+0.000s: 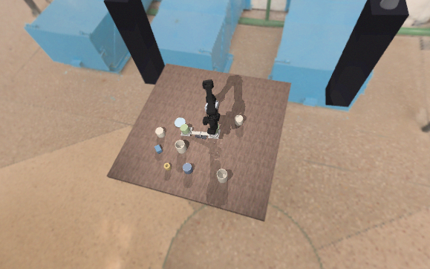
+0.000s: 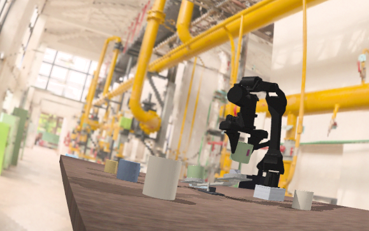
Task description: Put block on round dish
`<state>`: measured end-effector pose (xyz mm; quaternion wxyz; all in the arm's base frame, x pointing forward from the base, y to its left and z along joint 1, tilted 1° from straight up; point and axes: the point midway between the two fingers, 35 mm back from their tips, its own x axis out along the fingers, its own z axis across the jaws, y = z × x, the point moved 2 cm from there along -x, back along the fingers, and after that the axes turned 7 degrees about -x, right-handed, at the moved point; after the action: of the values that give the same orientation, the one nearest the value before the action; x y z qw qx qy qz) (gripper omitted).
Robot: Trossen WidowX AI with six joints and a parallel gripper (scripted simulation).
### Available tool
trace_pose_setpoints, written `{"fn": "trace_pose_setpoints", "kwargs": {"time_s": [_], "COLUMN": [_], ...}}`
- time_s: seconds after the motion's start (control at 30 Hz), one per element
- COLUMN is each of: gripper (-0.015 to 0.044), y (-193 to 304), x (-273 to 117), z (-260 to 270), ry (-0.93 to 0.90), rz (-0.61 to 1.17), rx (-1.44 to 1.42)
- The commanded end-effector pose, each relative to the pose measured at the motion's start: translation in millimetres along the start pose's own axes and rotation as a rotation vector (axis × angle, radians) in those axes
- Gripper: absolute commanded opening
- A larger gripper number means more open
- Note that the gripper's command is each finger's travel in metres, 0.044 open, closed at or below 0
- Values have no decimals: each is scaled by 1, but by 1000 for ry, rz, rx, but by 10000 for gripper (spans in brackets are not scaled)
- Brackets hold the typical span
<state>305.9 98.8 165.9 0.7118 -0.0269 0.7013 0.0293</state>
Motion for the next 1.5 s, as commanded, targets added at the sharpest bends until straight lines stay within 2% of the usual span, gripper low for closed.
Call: {"fn": "trace_pose_setpoints", "kwargs": {"time_s": [0.0, 0.33, 1.47], "gripper": [0, 0, 0], "y": [0, 0, -1], "x": [-11, -22, -14], "z": [0, -3, -3], "ry": [-21, -21, -2], "rz": [7, 7, 0], "rx": [4, 4, 0]}}
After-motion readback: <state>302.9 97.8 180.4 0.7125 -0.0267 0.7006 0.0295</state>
